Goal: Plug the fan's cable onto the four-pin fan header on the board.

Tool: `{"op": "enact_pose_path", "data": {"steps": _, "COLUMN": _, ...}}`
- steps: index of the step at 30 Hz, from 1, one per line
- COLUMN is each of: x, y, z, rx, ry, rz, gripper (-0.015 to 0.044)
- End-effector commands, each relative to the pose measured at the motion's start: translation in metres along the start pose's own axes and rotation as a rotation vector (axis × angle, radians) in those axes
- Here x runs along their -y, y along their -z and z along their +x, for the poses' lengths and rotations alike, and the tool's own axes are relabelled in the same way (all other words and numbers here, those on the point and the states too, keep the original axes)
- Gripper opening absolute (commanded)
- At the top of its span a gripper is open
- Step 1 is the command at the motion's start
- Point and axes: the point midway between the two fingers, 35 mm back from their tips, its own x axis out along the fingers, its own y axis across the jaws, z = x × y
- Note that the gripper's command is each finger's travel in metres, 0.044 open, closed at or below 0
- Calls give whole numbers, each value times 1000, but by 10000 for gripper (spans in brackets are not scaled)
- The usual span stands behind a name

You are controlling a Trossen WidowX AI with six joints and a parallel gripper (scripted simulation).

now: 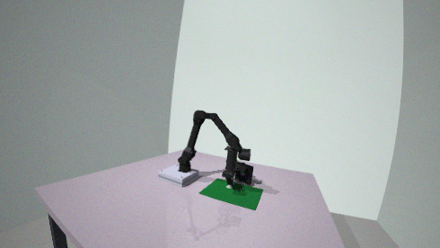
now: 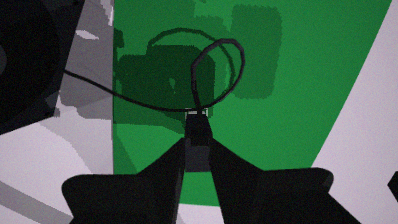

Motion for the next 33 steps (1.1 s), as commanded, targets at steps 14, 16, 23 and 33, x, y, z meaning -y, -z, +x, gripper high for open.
{"op": "enact_pose_path", "data": {"steps": 14, "x": 0, "y": 0, "z": 4, "rx": 1, "ry": 0, "rz": 0, "gripper": 157}}
{"op": "enact_pose_path", "data": {"steps": 16, "x": 0, "y": 0, "z": 4, "rx": 1, "ry": 0, "rz": 0, "gripper": 210}}
{"op": "enact_pose_path", "data": {"steps": 23, "x": 0, "y": -1, "z": -23, "rx": 0, "ry": 0, "rz": 0, "gripper": 260}}
{"op": "enact_pose_path", "data": {"steps": 33, "x": -2, "y": 8, "z": -52, "rx": -1, "ry": 0, "rz": 0, "gripper": 260}}
